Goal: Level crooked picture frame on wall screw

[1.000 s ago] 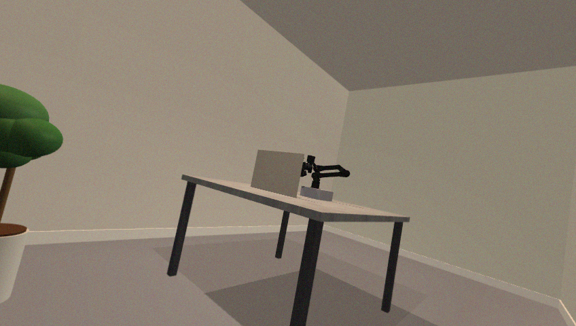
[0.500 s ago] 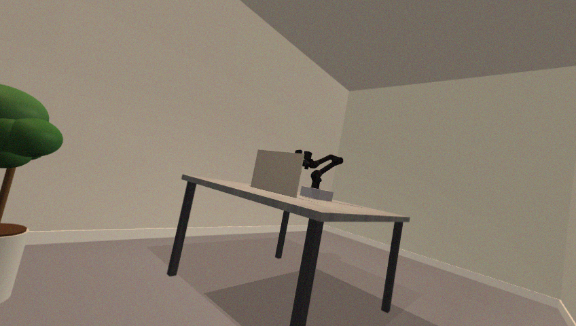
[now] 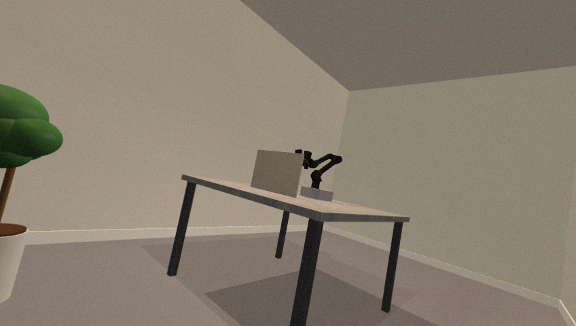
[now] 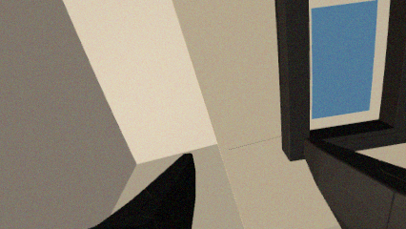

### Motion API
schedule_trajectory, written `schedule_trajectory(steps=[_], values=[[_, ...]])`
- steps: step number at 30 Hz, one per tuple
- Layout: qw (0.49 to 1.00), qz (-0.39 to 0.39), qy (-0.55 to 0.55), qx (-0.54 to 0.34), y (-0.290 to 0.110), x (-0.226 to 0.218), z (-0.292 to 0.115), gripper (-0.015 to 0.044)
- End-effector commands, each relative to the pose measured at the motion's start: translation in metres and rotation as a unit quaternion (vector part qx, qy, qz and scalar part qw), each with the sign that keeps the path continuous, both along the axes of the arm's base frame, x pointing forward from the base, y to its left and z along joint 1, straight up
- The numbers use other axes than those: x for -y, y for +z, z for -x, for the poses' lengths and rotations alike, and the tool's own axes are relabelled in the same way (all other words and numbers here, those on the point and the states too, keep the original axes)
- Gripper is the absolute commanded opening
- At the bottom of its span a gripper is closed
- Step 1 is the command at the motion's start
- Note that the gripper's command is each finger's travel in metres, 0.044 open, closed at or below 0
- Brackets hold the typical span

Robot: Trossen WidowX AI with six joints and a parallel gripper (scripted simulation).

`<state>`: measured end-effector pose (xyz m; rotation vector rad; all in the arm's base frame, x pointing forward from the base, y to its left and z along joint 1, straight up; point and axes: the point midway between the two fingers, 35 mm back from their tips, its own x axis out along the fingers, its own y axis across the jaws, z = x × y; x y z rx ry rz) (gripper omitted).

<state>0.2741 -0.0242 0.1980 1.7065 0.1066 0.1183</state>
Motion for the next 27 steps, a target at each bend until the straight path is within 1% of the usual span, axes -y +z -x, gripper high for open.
schedule_trajectory(steps=[1,8,16,19,27], values=[[1.0,0.002,-0.003,0.0,-0.003,0.001,-0.01,0.026],[1.0,0.001,-0.003,0.001,-0.019,0.0,-0.042,0.026],[1.0,0.001,-0.003,0.002,-0.052,-0.008,-0.073,0.026],[1.0,0.0,-0.003,0.002,-0.059,-0.01,-0.078,0.026],[1.0,0.0,-0.003,0.002,-0.059,-0.01,-0.078,0.026]])
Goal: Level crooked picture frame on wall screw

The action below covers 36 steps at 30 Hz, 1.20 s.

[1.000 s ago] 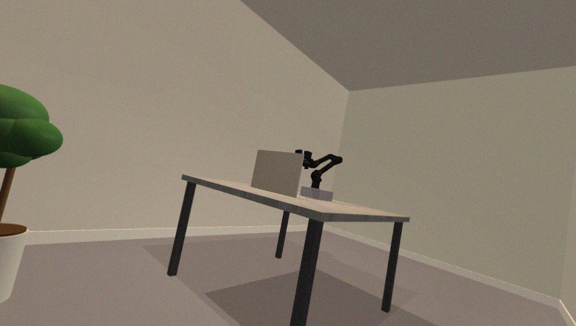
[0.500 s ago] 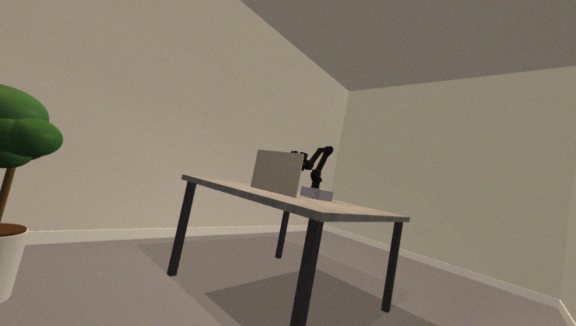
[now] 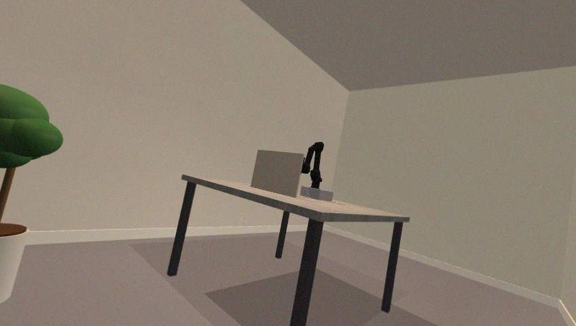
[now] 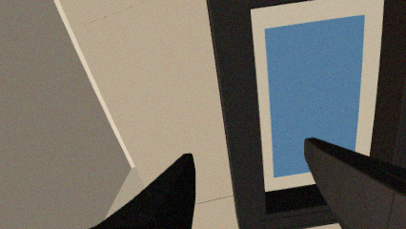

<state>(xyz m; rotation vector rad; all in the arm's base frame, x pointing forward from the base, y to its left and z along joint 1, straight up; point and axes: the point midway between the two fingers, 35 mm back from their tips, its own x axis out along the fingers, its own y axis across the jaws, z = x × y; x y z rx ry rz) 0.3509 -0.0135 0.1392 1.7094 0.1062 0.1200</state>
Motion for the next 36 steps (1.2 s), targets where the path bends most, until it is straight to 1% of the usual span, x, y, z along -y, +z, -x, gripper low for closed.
schedule_trajectory(steps=[1,10,36], values=[[1.0,0.002,-0.003,0.001,-0.001,0.001,-0.001,0.026],[1.0,0.002,-0.003,0.001,0.0,0.0,-0.003,0.026],[1.0,0.002,-0.003,0.003,0.002,-0.005,-0.04,0.026]])
